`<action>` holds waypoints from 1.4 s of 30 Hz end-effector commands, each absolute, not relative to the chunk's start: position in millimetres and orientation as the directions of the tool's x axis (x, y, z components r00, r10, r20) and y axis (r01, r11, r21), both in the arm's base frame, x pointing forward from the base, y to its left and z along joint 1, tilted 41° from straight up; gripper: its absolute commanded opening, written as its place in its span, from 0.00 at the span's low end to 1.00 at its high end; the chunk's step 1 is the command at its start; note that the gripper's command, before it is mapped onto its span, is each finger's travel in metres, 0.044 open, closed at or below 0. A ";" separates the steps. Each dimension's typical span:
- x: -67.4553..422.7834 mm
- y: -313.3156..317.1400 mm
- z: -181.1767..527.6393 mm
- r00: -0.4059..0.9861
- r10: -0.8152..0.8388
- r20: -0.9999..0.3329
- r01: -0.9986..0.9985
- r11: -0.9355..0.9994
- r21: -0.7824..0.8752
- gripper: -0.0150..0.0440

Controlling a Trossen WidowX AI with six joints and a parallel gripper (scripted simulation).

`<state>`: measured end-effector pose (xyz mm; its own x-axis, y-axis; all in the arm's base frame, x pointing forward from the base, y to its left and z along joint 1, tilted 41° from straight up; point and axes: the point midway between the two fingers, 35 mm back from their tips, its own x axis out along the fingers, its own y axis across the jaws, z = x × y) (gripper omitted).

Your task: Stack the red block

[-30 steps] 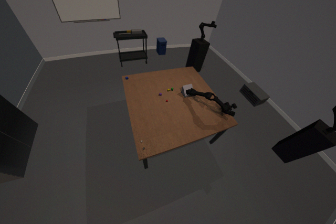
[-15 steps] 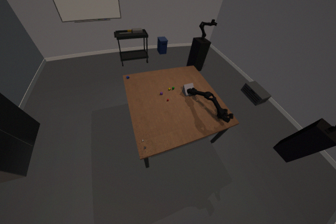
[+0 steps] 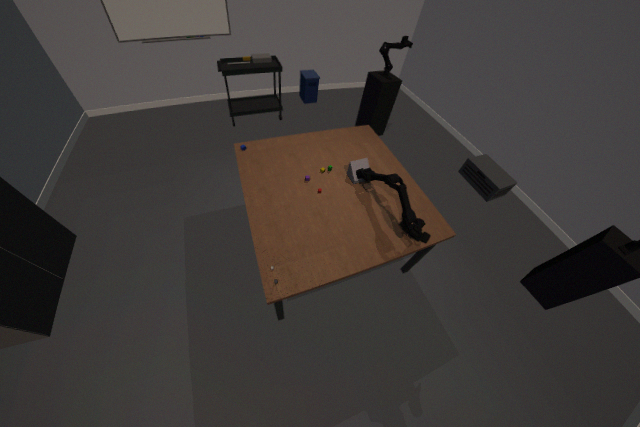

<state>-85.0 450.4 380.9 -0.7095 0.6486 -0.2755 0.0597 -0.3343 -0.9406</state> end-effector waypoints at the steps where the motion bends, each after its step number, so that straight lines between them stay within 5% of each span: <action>1: -48.0 450.5 385.4 -0.637 0.721 -0.273 -0.022 -0.370 -0.929 1.00; 18: 136.4 419.4 385.2 -0.186 0.937 -0.297 -0.430 -0.349 -0.833 1.00; 28: 233.9 378.0 356.4 0.045 0.927 -0.373 -0.676 -0.246 -0.694 1.00; 42: 344.2 278.3 249.1 0.186 0.780 -0.598 -0.980 0.104 -0.169 1.00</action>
<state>327.1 302.3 269.5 0.1679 0.8128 -0.5579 -0.9602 0.0068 -0.2791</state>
